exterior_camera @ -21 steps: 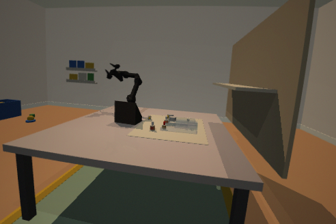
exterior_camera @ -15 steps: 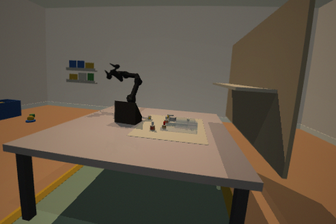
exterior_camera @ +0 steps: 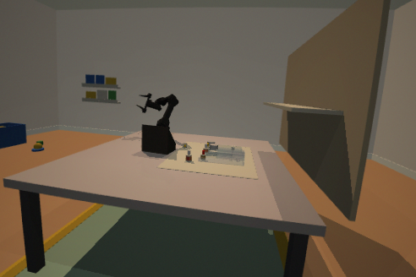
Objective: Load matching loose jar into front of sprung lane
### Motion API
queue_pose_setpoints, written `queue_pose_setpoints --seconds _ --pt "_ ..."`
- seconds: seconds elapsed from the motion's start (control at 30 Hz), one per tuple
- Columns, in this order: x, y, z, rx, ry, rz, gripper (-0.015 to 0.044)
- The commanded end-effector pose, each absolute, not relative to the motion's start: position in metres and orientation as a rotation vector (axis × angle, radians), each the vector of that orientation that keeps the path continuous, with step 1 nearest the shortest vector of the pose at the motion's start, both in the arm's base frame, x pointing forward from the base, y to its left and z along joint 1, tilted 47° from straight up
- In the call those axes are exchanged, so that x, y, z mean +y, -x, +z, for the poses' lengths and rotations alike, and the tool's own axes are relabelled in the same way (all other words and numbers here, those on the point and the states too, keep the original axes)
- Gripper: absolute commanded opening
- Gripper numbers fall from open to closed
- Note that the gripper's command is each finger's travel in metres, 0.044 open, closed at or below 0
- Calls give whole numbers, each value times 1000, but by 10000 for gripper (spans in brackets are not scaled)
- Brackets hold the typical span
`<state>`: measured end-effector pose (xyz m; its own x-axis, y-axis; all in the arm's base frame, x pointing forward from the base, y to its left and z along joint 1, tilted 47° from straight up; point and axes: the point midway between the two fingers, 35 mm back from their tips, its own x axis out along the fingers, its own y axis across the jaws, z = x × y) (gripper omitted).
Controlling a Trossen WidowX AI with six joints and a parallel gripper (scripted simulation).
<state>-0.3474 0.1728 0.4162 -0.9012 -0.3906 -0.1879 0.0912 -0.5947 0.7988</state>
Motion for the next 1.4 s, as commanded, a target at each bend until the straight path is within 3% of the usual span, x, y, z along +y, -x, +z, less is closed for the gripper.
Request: queue_pose_setpoints --seconds 0.0,0.33,0.7,1.13,1.37 --pt "217 319 416 -1245 -424 -2710 440" --pt "319 223 405 -1320 -245 -3138 440" --pt "384 85 391 -1403 -65 -3588 440" --pt "384 -103 374 -1560 131 -4110 440" --pt "350 -204 351 -1830 214 -4297 440"
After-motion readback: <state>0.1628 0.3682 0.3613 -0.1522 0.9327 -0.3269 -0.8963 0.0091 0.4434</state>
